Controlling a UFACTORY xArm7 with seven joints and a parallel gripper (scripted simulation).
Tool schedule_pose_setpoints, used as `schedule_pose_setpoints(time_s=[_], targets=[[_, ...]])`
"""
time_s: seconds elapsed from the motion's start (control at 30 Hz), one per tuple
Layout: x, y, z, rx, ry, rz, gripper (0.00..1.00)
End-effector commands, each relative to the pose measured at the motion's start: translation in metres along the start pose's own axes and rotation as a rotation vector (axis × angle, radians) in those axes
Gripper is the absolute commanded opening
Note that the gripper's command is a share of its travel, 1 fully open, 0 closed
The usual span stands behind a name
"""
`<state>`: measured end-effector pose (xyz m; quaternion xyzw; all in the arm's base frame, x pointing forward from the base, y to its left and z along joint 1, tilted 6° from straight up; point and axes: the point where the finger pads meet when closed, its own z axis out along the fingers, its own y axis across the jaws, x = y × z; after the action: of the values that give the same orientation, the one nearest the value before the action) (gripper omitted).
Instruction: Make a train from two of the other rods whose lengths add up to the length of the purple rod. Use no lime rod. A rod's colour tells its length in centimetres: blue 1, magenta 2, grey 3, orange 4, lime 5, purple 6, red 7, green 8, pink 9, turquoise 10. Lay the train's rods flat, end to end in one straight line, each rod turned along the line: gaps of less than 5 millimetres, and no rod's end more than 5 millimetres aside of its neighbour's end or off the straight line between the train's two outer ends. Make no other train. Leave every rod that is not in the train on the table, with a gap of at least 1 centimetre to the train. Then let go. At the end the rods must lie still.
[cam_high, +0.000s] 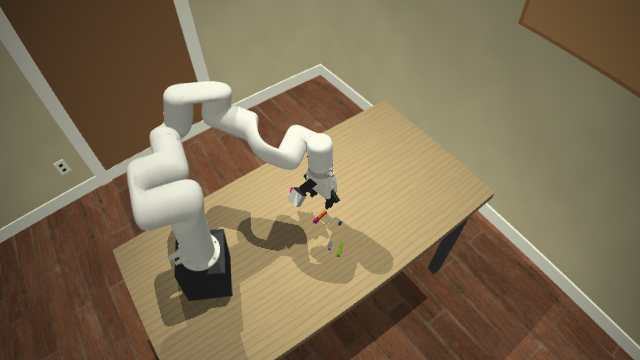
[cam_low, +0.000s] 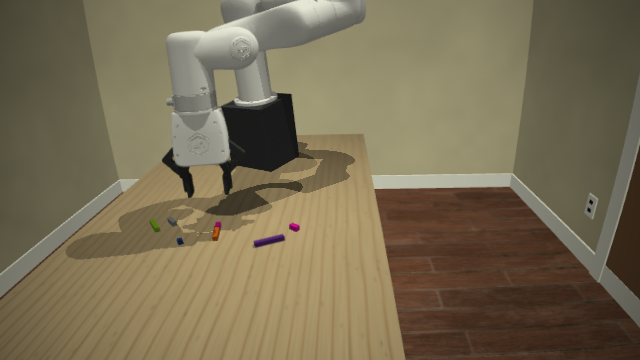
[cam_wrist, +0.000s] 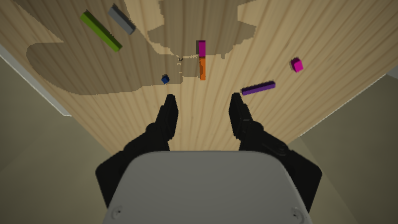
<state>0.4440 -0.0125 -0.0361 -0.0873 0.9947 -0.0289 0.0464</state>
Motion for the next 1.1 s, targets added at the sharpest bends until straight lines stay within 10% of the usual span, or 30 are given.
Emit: schedule_pose_setpoints(time_s=[0.0, 0.67, 1.07], targets=[[-0.001, 0.000, -0.002, 0.001, -0.004, 0.000, 1.00], [-0.001, 0.000, -0.005, 0.001, -0.004, 0.000, 1.00], [-0.001, 0.000, -0.052, 0.001, -0.004, 0.000, 1.00]])
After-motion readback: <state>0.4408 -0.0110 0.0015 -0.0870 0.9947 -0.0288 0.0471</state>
